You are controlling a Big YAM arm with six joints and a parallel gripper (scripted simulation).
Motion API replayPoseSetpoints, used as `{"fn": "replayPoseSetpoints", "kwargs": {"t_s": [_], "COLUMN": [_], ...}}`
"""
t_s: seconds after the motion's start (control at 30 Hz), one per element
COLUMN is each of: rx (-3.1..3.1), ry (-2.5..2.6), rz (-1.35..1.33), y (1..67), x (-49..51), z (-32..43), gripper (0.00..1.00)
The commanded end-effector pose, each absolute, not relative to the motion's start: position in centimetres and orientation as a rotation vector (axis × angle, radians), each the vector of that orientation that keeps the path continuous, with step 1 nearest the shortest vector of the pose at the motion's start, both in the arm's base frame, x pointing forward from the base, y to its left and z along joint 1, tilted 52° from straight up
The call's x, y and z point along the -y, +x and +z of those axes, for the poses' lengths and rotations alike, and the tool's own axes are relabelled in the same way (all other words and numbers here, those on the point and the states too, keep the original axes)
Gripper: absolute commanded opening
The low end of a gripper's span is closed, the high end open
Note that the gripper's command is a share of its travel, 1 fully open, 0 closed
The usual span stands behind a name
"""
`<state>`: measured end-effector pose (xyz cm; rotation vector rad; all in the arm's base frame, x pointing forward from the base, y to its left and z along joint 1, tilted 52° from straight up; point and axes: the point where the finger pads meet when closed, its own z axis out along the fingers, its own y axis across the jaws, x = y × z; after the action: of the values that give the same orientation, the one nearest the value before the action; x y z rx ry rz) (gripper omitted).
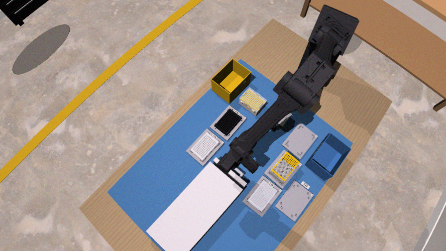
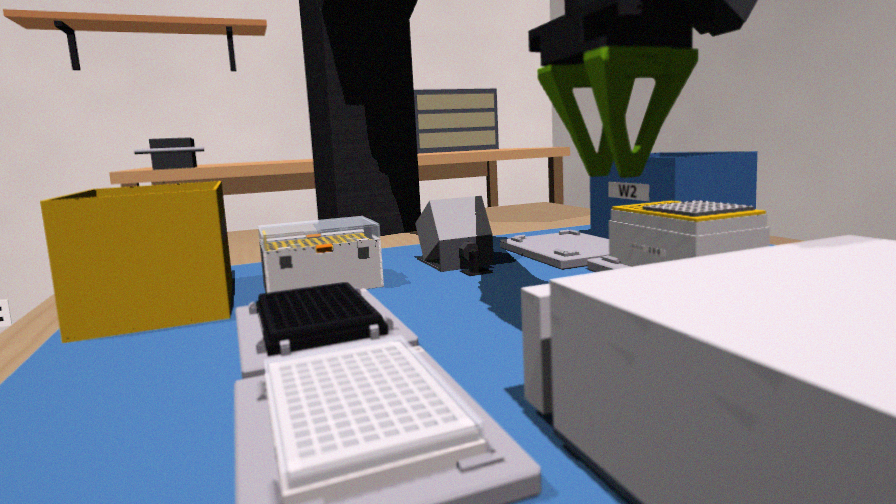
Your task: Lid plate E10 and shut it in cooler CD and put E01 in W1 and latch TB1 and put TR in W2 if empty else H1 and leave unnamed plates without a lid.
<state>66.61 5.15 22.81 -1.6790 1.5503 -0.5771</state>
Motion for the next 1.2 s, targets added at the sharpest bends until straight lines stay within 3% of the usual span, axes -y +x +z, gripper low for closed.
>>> {"fn": "replayPoseSetpoints", "kwargs": {"t_s": [0.0,1.07,1.17], "rx": [-1.554,-1.522,-1.545], "ry": [-1.677,-1.637,-1.657], "rz": [-0.560,-0.608,-0.580], "y": [67.5,69.9,70.6], "x": [-6.3,-6.3,-6.7], "z": [23.8,26.1,23.5], "gripper": [0.30,0.30,0.30]}}
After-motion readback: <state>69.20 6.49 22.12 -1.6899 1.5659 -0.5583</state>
